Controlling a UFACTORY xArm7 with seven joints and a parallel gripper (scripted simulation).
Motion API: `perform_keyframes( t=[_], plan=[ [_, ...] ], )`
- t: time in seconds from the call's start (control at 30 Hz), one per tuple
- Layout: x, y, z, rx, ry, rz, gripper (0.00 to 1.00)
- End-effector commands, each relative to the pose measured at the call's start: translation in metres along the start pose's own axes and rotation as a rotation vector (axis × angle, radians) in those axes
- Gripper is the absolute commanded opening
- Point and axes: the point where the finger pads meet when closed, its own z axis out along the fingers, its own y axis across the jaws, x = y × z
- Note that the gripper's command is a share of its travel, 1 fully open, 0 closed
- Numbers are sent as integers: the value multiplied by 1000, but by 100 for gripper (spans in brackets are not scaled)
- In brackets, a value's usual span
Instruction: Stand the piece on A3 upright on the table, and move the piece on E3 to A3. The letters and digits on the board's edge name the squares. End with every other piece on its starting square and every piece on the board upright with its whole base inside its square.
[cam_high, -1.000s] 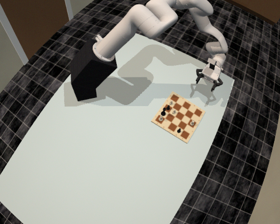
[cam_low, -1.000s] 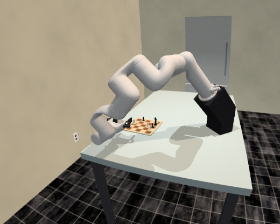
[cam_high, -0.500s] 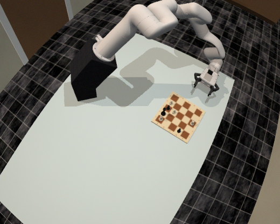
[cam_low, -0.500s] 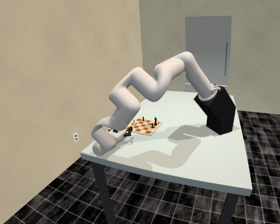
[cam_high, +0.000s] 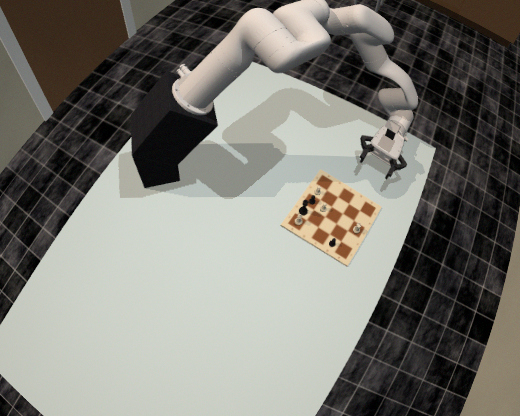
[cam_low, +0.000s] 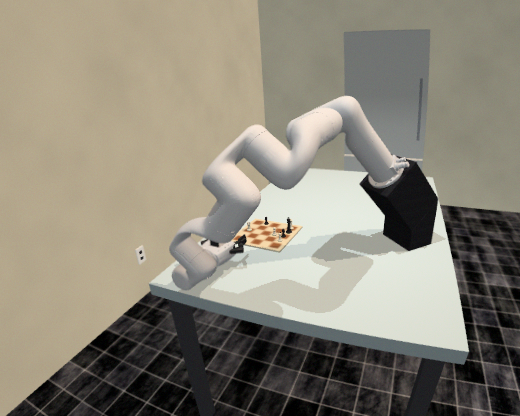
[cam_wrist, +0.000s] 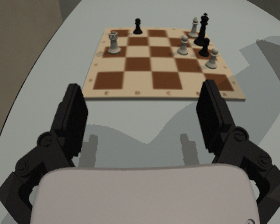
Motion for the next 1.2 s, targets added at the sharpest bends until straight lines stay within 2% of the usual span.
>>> perform_keyframes(
  t=[0.0,1.17],
  plan=[
    [1,-1,-1,0,-1,3,100],
    [6,-1,-1,0,-1,3,100]
  ],
)
